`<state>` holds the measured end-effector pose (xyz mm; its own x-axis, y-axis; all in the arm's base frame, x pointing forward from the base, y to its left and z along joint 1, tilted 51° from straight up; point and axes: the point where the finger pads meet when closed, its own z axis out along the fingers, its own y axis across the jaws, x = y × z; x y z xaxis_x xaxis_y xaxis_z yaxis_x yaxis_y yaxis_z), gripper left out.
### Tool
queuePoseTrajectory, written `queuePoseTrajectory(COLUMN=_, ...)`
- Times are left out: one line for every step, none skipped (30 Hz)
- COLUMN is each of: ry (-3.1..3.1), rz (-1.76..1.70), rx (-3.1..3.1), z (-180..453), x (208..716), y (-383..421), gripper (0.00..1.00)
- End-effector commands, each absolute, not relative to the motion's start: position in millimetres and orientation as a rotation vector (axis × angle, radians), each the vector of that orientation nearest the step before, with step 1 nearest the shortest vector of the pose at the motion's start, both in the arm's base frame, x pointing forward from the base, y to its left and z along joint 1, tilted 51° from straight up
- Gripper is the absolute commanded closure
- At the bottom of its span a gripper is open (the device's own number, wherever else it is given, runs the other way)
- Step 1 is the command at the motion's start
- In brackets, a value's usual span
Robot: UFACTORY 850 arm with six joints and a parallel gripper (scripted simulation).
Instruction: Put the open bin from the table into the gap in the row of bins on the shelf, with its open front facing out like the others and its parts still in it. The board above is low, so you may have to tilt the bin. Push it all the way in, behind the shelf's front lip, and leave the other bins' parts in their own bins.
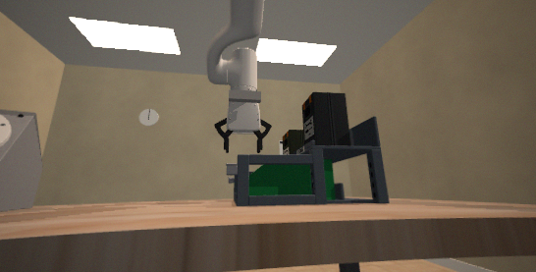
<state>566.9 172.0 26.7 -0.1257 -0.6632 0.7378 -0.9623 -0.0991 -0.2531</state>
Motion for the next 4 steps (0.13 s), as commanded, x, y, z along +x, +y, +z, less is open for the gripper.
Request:
queuePoseTrajectory(ry=-1.804, rz=1.087, rx=1.775, z=27.3, x=567.2, y=172.9, gripper=0.00)
queuePoseTrajectory(ry=-1.804, rz=1.087, rx=1.775, z=27.3, x=567.2, y=172.9, gripper=0.00)
queuePoseTrajectory(ry=-1.804, rz=1.087, rx=1.775, z=27.3, x=567.2, y=172.9, gripper=0.00)
queuePoseTrajectory(ry=-1.804, rz=1.087, rx=1.775, z=27.3, x=567.2, y=172.9, gripper=0.00)
